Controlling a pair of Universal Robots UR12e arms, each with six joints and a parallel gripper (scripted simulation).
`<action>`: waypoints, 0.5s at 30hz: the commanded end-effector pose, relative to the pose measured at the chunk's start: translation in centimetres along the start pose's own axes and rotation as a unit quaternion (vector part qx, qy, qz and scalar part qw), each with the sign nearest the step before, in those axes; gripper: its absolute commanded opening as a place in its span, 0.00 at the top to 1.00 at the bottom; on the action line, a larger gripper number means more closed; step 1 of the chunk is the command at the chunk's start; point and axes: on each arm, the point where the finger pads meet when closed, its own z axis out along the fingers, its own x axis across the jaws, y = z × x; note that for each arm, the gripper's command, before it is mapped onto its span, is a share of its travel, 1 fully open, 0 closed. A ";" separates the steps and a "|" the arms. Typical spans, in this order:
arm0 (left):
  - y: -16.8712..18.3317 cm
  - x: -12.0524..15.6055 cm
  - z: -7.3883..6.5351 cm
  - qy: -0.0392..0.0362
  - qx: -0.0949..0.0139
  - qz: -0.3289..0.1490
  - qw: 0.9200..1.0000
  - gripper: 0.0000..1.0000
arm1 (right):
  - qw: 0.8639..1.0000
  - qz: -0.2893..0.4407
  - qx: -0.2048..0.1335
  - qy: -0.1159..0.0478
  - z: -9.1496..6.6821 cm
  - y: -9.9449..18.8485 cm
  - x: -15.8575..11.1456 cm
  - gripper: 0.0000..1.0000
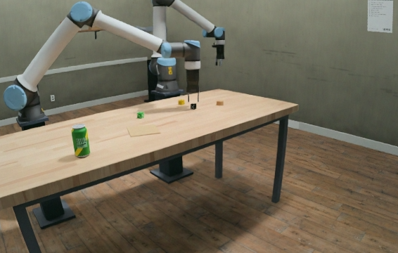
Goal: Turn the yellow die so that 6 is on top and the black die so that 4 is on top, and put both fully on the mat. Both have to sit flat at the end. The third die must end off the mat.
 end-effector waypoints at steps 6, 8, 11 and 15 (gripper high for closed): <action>0.1 0.0 -0.1 0.000 -0.001 0.000 1.000 0.00 | 1.000 0.000 0.000 0.001 -0.2 0.0 0.1 0.00; 0.1 0.0 -0.1 0.000 -0.001 0.000 1.000 0.00 | 1.000 0.000 0.000 0.001 -0.2 0.0 0.1 0.00; 0.1 0.0 -0.1 0.000 -0.001 0.000 1.000 0.00 | 1.000 0.000 0.000 0.001 -0.2 -0.1 0.1 0.00; 0.1 0.0 -0.1 0.000 -0.001 0.000 1.000 0.00 | 1.000 0.000 0.000 0.001 -0.2 -0.6 -0.4 0.00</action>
